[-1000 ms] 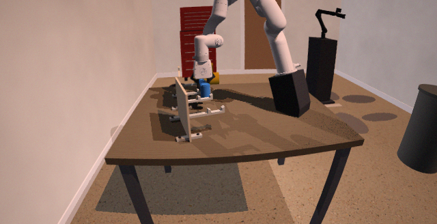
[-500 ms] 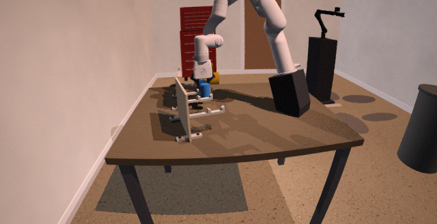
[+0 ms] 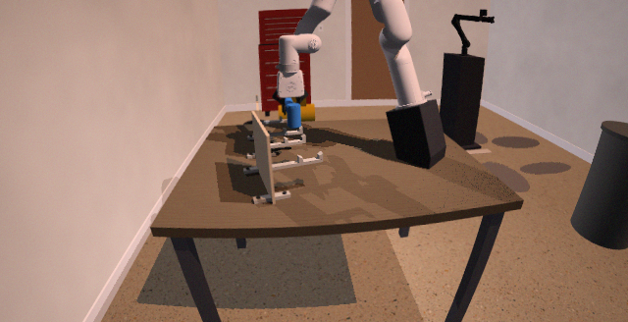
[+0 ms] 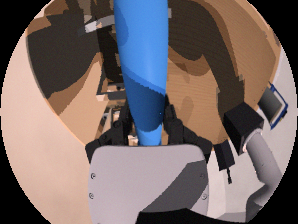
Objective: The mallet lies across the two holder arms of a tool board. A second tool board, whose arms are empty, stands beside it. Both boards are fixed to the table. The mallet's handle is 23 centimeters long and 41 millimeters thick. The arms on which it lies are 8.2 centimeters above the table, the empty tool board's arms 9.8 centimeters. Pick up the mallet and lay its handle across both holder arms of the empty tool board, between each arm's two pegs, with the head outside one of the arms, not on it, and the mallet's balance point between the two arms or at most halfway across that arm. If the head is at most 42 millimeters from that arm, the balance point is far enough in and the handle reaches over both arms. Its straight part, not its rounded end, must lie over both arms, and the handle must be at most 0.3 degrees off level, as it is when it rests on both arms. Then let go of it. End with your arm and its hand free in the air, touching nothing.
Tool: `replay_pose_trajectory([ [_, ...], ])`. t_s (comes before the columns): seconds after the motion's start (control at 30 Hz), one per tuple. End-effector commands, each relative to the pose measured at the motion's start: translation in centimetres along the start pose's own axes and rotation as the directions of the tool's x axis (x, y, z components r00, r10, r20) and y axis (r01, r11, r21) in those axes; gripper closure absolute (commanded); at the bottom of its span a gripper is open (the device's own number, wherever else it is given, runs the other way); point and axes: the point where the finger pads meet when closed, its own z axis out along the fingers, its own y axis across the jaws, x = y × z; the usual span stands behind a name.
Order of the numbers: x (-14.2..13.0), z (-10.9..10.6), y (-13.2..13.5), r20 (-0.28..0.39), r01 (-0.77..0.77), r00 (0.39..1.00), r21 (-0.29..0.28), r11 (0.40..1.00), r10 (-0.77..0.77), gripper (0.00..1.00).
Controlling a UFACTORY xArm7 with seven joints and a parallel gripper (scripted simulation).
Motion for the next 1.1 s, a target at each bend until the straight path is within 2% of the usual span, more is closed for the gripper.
replay_pose_trajectory([
  [0.0,0.1,-3.6,0.1,0.004,0.001,1.0,-0.004,1.0,-0.001,1.0],
  [0.2,-0.8,-3.9,-0.1,0.004,0.001,1.0,-0.006,1.0,-0.001,1.0],
  [0.3,-4.3,-3.8,-1.0,0.002,0.004,1.0,-0.013,1.0,-0.004,1.0],
  [0.4,-5.9,-3.9,-1.3,0.001,0.005,1.0,-0.015,1.0,-0.005,1.0],
  [0.47,-5.9,-3.9,-1.3,0.001,0.005,1.0,-0.015,1.0,-0.005,1.0],
  [0.5,-8.0,-3.9,-1.6,0.0,0.005,1.0,-0.017,1.0,-0.005,1.0],
  [0.97,-17.2,-4.4,-1.8,-0.004,0.007,1.0,-0.018,1.0,-0.007,1.0],
  [1.03,-17.2,-4.4,-1.8,-0.004,0.007,1.0,-0.018,1.0,-0.007,1.0],
  [1.07,-19.3,-4.5,-1.6,-0.004,0.007,1.0,-0.017,1.0,-0.007,1.0],
])
